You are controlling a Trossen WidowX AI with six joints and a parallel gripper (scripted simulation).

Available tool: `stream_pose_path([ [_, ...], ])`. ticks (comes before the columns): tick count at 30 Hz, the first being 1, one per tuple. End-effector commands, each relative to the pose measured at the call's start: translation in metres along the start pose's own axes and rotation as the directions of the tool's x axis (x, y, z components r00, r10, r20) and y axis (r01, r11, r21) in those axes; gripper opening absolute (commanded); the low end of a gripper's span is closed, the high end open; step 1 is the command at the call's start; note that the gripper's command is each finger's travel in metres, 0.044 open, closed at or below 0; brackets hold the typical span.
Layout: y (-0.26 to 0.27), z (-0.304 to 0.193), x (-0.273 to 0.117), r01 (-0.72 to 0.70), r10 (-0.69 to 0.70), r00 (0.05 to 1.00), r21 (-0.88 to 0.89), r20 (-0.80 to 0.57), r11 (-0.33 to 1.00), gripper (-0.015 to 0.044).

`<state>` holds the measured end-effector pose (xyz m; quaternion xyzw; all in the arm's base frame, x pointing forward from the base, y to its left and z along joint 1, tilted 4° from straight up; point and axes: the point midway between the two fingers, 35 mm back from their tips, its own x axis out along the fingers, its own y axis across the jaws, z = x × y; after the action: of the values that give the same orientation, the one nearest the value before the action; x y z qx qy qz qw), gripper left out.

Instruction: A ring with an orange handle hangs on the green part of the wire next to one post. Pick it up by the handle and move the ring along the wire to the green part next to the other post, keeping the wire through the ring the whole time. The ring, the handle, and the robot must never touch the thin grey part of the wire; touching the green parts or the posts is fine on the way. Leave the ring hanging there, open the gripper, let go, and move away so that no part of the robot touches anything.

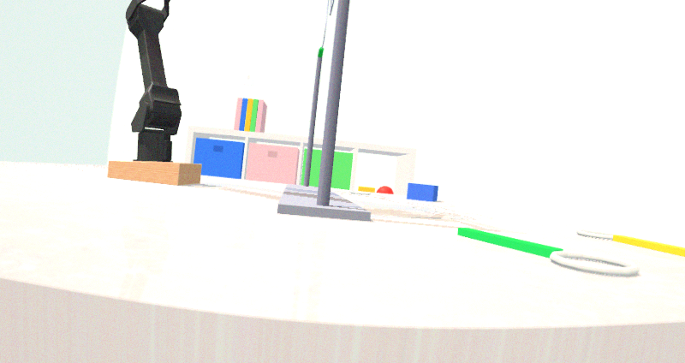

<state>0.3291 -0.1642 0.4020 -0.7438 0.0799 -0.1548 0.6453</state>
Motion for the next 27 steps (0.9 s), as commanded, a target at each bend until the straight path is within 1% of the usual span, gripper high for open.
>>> stream_pose_path([
  [1, 0.011, 0.000, -0.001, -0.024, 0.024, 1.000, 0.050, -0.005, 0.998, -0.0150],
  [13, 0.049, 0.006, -0.010, -0.135, 0.144, 0.989, 0.264, -0.014, 0.955, -0.0150],
  [19, 0.067, 0.012, -0.015, -0.188, 0.206, 0.979, 0.371, -0.008, 0.910, -0.0150],
  [27, 0.092, 0.026, -0.026, -0.261, 0.299, 0.954, 0.526, 0.015, 0.809, -0.0150],
])
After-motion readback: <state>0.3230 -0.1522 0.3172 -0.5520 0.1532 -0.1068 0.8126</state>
